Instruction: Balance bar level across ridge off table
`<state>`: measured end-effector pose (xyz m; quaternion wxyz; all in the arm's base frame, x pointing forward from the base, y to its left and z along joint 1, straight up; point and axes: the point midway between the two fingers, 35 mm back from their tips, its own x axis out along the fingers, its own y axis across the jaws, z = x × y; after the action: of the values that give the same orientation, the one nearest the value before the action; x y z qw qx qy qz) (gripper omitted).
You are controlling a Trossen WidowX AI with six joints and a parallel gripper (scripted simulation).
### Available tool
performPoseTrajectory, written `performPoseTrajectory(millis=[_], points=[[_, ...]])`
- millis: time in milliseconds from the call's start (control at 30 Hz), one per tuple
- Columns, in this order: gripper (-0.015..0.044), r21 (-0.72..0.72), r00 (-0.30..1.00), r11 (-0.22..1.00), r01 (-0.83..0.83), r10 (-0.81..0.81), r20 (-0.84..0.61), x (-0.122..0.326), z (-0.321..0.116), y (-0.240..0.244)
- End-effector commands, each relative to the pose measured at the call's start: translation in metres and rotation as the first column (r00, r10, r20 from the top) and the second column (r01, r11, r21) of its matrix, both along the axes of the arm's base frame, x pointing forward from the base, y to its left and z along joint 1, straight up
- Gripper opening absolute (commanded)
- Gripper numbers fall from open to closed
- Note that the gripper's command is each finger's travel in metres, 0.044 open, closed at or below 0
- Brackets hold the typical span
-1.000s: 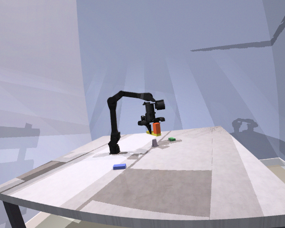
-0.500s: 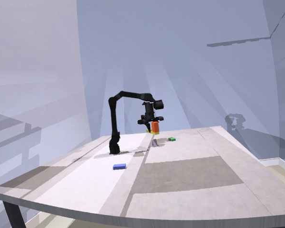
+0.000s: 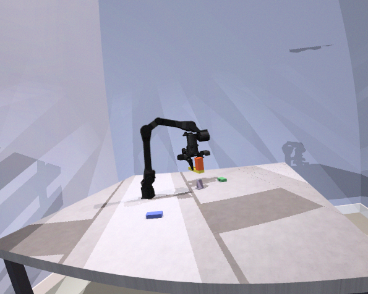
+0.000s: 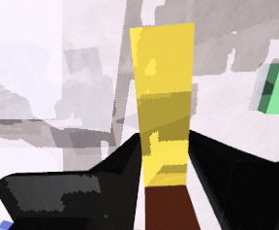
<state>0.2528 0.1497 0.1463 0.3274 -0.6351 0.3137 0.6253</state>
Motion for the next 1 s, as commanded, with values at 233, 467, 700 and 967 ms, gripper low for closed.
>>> performPoseTrajectory(millis=[233,467,700,967], points=[[0.0,0.003,1.0,1.0,0.004,-0.004,0.001,0.001,-0.017,0.002],[0.0,0.002,1.0,1.0,0.004,-0.004,0.001,0.001,-0.028,0.002],[0.0,0.002,1.0,1.0,0.004,-0.004,0.001,0.001,-0.038,0.001],[0.0,0.002,1.0,1.0,0.004,-0.004,0.001,0.001,-0.038,0.001]])
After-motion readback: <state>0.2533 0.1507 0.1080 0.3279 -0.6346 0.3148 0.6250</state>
